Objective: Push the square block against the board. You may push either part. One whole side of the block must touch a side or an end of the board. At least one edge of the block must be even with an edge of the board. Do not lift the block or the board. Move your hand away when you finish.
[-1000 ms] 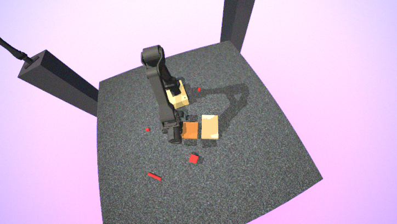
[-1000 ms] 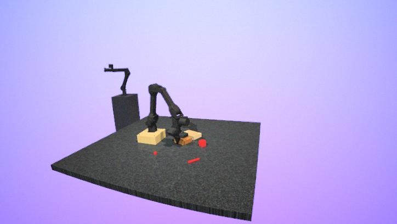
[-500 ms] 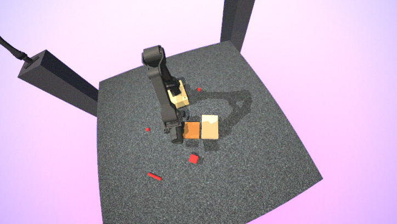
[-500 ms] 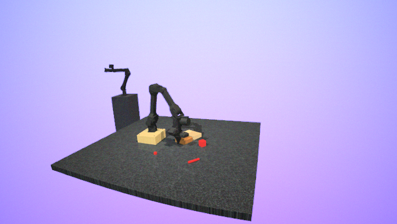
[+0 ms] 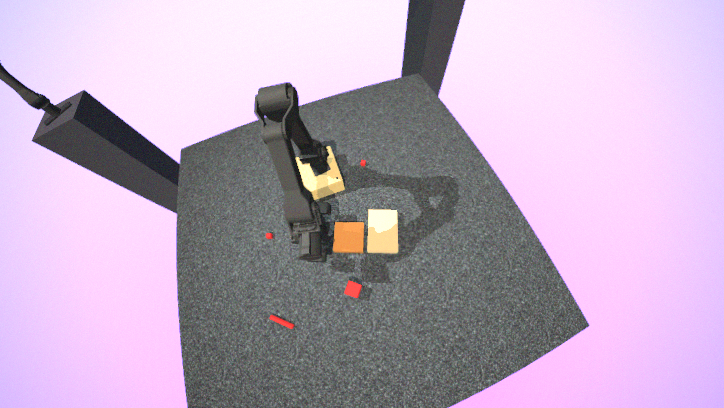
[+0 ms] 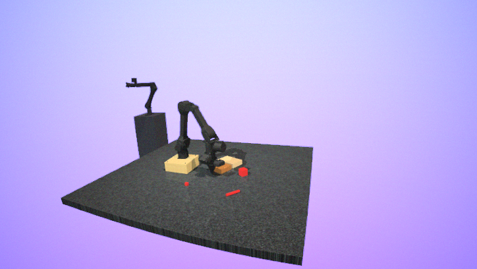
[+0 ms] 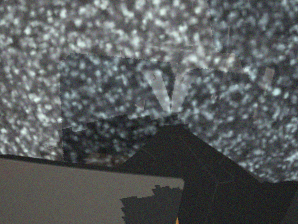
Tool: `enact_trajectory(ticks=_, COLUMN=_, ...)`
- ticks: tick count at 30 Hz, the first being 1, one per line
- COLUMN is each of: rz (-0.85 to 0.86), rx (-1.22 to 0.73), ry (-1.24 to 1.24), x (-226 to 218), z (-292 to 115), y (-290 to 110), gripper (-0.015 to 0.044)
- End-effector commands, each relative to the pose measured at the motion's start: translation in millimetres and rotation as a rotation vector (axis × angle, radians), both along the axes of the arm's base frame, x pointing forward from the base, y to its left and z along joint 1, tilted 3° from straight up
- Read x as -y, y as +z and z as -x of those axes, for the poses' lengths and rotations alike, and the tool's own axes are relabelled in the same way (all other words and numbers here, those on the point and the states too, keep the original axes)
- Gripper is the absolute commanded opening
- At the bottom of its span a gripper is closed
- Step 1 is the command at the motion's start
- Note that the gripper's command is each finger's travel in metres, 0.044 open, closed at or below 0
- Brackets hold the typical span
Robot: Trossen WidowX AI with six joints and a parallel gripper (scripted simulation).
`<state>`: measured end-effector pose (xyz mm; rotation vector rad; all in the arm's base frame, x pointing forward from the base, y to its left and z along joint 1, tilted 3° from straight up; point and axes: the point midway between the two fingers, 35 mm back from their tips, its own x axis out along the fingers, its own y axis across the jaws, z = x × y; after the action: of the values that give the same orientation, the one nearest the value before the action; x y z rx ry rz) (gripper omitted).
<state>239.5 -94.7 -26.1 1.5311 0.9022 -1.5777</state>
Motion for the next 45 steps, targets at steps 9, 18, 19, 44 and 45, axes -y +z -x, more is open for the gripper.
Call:
enact_trajectory(ticks=9, rz=-0.001, rx=-0.004, ry=0.004, x=17, z=11, y=0, gripper=0.0000)
enact_trajectory(ticks=18, rz=-0.001, rx=-0.003, ry=0.004, x=15, z=9, y=55, gripper=0.0000)
enact_trajectory(ticks=19, rz=-0.001, rx=-0.003, ry=0.004, x=15, z=9, y=55, gripper=0.0000)
enact_trajectory(ticks=44, rz=-0.007, rx=-0.028, ry=0.677, x=9, z=6, y=55, gripper=0.0000)
enact_trajectory(ticks=45, rz=-0.007, rx=-0.030, ry=0.712, x=9, z=6, y=55, gripper=0.0000)
